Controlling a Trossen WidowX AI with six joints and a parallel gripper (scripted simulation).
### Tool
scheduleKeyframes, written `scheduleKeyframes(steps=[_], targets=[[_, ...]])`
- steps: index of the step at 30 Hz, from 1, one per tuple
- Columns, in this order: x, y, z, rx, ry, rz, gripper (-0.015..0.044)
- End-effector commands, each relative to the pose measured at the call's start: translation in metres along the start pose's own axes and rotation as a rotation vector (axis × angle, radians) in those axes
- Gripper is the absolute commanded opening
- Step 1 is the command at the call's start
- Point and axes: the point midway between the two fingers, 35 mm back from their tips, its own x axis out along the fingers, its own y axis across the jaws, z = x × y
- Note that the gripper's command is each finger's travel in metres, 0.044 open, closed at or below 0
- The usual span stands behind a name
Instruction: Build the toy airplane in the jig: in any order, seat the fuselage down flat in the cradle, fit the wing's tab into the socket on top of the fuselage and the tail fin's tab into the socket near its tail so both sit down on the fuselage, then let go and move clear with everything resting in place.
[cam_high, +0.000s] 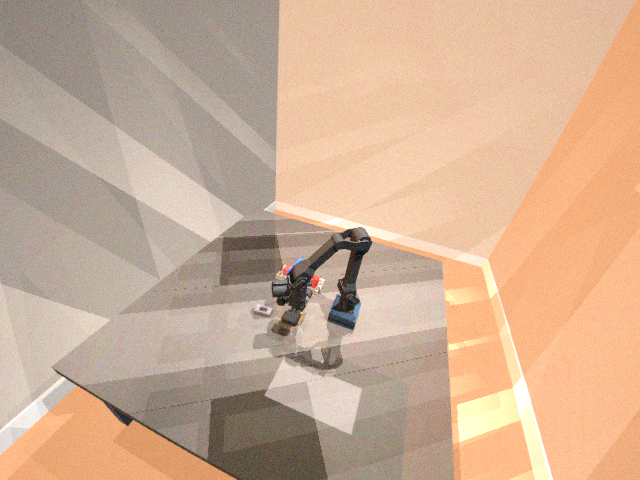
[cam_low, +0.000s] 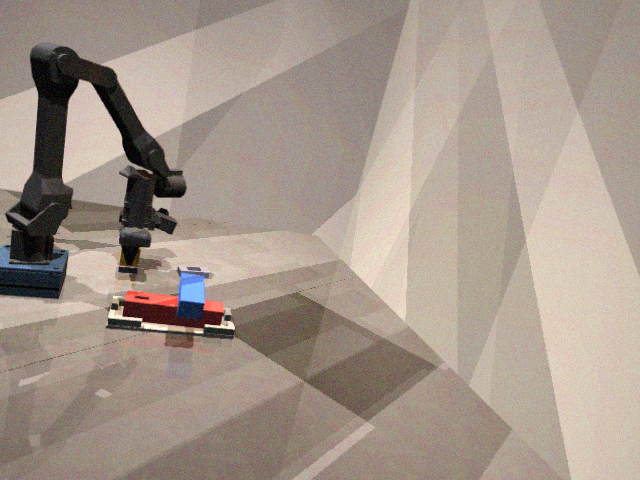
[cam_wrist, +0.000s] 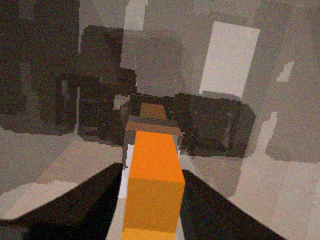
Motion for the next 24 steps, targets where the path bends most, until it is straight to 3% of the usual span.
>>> scheduleKeyframes(steps=[1,7,24], targets=[[0.001,0.0,0.0,0.005,0.001,0.003,0.004],[0.001,0.0,0.0,0.005,0.001,0.003,0.0],[-0.034,0.004,0.006,0.009,0.005,0.0,0.0]])
